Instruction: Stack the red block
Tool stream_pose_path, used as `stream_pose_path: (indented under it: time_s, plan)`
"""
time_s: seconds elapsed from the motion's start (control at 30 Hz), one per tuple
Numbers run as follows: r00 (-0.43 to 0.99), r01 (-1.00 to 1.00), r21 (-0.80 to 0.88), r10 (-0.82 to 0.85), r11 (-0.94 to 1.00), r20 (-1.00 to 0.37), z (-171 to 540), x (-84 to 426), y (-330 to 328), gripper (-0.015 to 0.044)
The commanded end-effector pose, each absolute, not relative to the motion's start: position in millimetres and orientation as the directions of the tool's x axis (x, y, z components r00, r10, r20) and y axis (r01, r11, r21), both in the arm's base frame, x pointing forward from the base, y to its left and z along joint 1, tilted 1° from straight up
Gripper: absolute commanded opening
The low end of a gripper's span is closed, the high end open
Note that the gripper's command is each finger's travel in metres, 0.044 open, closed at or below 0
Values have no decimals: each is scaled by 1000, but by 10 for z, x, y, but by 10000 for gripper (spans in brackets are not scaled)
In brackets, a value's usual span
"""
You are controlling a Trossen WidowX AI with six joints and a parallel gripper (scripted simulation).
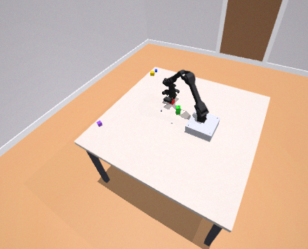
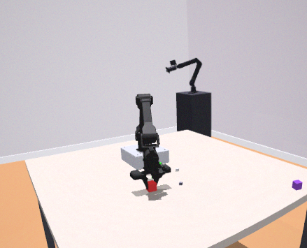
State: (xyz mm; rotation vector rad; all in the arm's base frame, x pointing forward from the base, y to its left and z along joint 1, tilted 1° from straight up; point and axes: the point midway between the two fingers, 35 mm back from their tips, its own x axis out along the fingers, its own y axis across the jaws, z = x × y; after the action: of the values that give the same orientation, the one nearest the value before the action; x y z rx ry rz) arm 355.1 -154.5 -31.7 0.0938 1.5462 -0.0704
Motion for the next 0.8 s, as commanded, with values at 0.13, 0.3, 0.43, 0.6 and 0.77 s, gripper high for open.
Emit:
stream_pose_path:
  time_s: [0.13, 0.3, 0.43, 0.6, 0.77]
  plan:
    - [17, 108, 13, 11, 994, -1000, -125, 3545, -1549, 0]
    - [17, 108, 13, 11, 994, -1000, 115, 3545, -1551, 0]
    - [18, 108, 13, 11, 994, -1000, 312, 3543, -1554, 0]
    - [18, 108, 13, 11, 994, -1000, 561, 3539, -1557, 0]
    - [18, 108, 13, 11, 994, -1000, 761, 3536, -1559, 0]
